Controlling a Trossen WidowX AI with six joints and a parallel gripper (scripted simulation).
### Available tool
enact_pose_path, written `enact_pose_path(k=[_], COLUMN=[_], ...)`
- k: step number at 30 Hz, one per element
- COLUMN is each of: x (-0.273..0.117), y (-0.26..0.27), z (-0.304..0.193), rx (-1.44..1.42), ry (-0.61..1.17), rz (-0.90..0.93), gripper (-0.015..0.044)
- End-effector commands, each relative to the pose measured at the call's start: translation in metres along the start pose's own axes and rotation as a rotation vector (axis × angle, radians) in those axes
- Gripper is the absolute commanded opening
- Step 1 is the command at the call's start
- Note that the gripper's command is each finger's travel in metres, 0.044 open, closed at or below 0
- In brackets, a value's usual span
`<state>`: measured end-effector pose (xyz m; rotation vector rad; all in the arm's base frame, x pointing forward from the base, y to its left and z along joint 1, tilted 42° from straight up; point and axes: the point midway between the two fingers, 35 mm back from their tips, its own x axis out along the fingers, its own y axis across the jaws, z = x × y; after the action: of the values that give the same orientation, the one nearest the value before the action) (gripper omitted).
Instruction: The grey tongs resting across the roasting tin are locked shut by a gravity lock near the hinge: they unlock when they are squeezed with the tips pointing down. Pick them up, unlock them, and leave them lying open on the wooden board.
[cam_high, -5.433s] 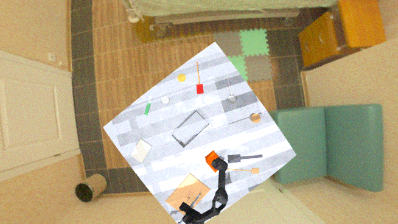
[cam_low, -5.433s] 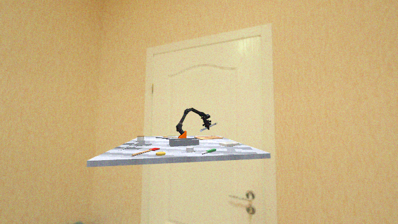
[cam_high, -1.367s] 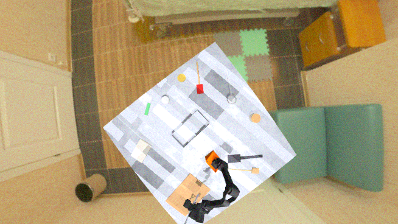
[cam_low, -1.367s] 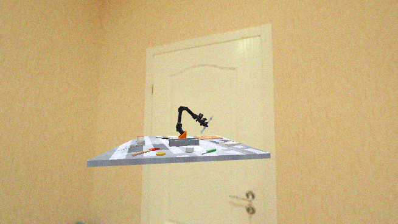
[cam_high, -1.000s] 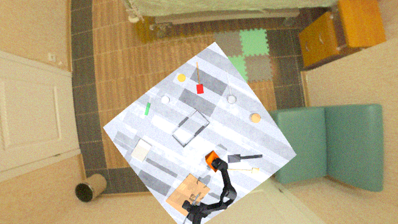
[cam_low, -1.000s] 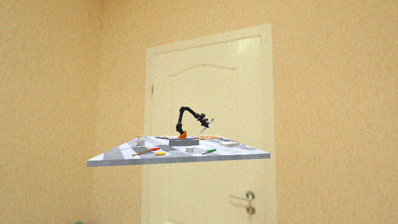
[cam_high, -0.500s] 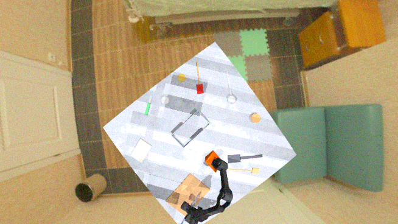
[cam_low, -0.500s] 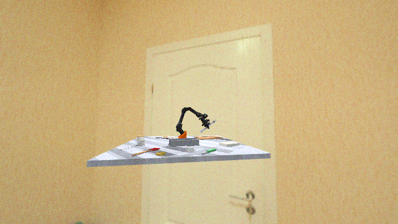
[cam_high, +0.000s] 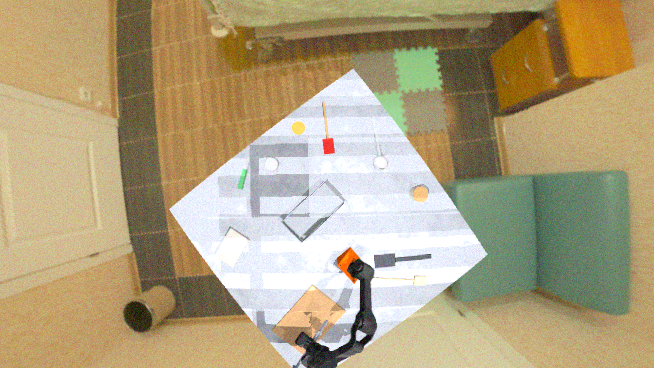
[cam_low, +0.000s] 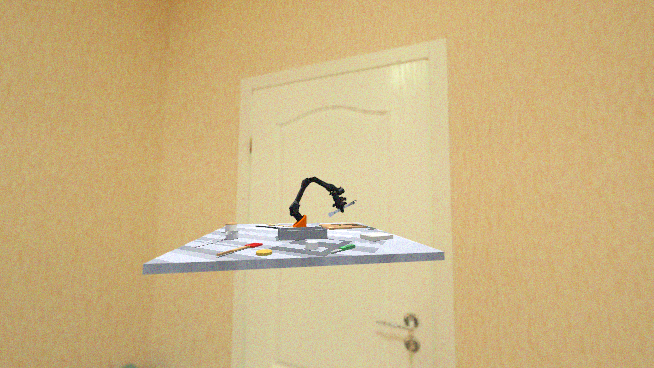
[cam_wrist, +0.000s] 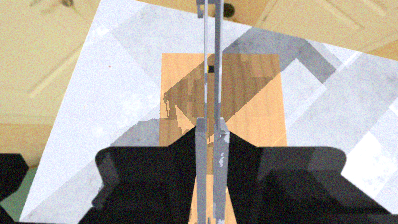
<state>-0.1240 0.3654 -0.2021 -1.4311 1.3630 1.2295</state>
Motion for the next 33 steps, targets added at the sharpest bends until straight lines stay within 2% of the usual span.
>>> enact_pose_path(k=[1, 33], x=[-0.004, -0.013], y=[0.0, 0.0], z=[0.006, -0.016], rx=[-0.004, 0.007], ry=[0.023, 0.39], rz=[0.009, 0.045], gripper=[-0.015, -0.015])
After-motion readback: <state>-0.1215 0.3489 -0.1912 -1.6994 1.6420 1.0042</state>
